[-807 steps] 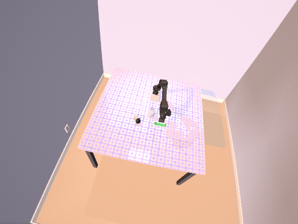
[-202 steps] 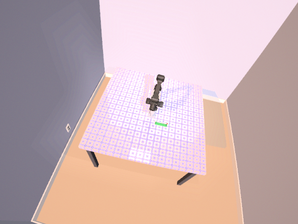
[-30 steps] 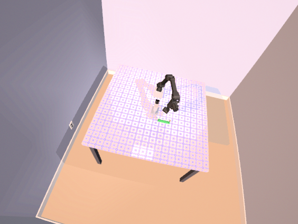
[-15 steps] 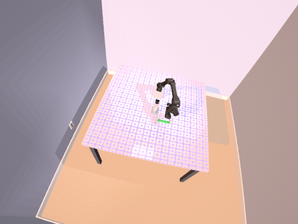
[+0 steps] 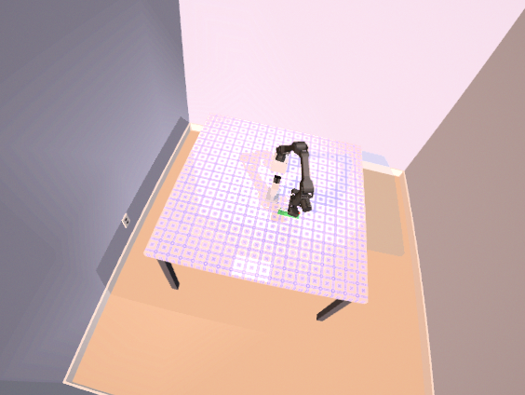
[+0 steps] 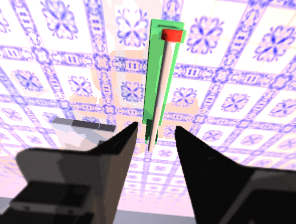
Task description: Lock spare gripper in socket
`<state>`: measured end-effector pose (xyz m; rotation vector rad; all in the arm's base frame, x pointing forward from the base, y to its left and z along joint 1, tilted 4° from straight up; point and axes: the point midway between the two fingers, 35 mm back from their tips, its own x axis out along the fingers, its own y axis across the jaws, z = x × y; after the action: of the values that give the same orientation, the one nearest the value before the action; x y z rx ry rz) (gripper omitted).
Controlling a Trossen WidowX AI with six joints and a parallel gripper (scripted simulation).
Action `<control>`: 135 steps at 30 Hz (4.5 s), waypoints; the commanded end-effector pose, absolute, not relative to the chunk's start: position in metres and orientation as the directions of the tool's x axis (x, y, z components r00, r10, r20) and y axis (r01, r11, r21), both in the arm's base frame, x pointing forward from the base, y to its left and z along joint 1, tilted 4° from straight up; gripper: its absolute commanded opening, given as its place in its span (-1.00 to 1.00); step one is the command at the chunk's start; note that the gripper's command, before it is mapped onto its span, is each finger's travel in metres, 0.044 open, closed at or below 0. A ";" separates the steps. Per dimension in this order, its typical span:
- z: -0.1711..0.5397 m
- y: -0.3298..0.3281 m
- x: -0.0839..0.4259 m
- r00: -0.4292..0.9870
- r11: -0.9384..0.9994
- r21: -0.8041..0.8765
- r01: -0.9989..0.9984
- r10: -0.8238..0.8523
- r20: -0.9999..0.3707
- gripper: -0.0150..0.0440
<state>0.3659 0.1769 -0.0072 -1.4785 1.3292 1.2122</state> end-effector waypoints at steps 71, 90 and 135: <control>0.002 0.178 0.365 0.005 -0.137 0.027 -0.990 -0.230 -0.973 -0.49; 0.003 0.176 0.359 -0.009 -0.116 0.037 -0.993 -0.233 -0.972 -0.49; -0.024 0.161 0.274 -0.025 -0.089 0.046 -0.995 -0.227 -0.974 -0.49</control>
<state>0.2765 0.1617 -0.0143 -1.4379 1.3542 1.1909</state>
